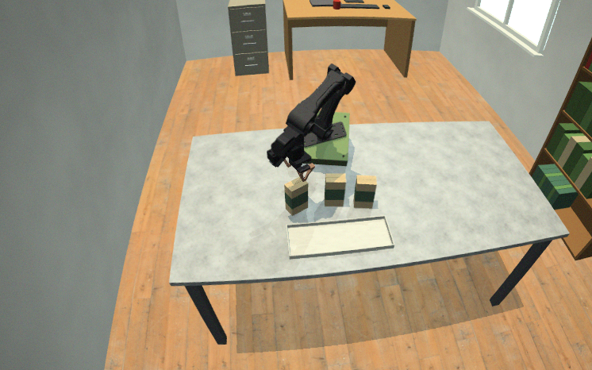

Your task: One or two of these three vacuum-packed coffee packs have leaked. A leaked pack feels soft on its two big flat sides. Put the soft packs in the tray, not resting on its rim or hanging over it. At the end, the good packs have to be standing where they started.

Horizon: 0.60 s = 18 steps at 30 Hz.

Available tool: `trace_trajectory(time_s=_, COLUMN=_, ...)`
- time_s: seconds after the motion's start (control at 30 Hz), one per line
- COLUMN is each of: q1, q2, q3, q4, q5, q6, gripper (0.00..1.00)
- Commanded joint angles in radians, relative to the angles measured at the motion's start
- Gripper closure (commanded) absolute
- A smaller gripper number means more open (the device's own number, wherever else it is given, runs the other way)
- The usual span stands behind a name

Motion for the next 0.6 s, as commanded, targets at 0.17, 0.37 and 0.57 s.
trace_trajectory(time_s=0.17, q1=-0.014, q2=0.008, q3=0.036, q4=-0.008, q5=-0.005, q6=-0.002, gripper=0.23)
trace_trajectory(time_s=0.37, q1=-0.014, q2=0.008, q3=0.036, q4=-0.008, q5=-0.005, q6=-0.002, gripper=0.23)
trace_trajectory(time_s=0.57, q1=-0.014, q2=0.008, q3=0.036, q4=-0.008, q5=-0.005, q6=-0.002, gripper=0.23)
